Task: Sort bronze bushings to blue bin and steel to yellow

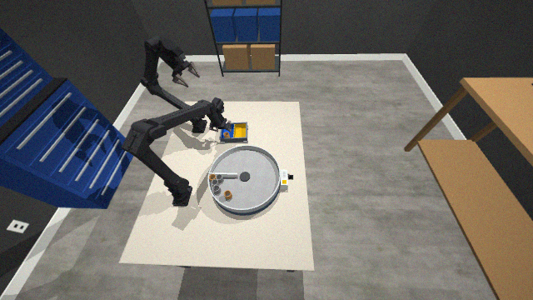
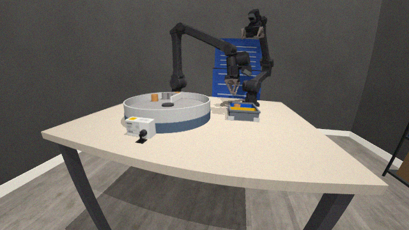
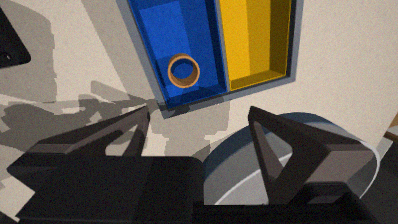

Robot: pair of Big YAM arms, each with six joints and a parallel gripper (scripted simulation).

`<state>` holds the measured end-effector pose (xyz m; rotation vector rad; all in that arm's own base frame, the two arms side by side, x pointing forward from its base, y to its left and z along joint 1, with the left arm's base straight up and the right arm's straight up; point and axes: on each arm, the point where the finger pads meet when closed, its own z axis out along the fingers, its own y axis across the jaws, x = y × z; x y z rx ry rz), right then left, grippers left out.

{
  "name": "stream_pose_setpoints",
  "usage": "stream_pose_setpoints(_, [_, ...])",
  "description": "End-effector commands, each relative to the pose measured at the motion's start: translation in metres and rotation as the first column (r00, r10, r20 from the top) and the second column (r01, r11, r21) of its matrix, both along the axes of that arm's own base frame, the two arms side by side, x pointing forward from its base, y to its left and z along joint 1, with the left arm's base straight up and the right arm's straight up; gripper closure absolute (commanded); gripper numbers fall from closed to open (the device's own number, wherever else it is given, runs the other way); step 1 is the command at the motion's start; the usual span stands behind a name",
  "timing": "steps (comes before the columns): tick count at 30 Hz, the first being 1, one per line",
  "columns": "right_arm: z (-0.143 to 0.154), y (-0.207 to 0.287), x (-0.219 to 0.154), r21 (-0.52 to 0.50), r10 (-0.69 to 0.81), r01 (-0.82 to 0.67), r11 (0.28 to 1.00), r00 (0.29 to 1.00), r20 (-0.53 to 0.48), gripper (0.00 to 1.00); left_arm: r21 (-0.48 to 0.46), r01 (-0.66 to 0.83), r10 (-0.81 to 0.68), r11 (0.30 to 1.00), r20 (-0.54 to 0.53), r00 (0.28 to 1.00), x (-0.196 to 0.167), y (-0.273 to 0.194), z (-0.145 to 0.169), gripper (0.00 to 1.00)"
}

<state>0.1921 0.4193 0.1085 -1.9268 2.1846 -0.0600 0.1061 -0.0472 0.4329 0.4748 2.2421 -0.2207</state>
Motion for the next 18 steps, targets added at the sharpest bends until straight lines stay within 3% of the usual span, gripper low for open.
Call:
stream_pose_setpoints(1, [0.027,-0.045,0.017,0.115,-0.223,0.219,0.969,0.975,0.019,0.00,-0.009,-0.002,0.002,1.000,0.025,1.000,-0.001,0.001,0.012,0.00])
stream_pose_setpoints(6, [0.043,-0.116,0.023,0.200,-0.421,0.408,0.891,0.907,0.020,0.00,-0.009,-0.002,0.002,1.000,0.025,1.000,-0.001,0.001,0.012,0.00])
stream_pose_setpoints(8, [0.043,-0.116,0.023,0.200,-0.421,0.408,0.891,0.907,0.020,0.00,-0.009,-0.002,0.002,1.000,0.025,1.000,-0.001,0.001,0.012,0.00])
stream_pose_setpoints(13, [0.058,-0.201,0.028,0.287,-0.617,0.590,0.755,0.787,0.008,0.00,-0.001,0.023,-0.023,1.000,0.025,0.999,0.013,-0.009,0.004,0.00])
stream_pose_setpoints(18, [0.073,-0.267,0.034,0.364,-0.740,0.690,0.625,0.673,-0.006,0.00,-0.054,0.164,-0.155,0.985,0.141,0.978,0.054,-0.059,-0.001,0.00])
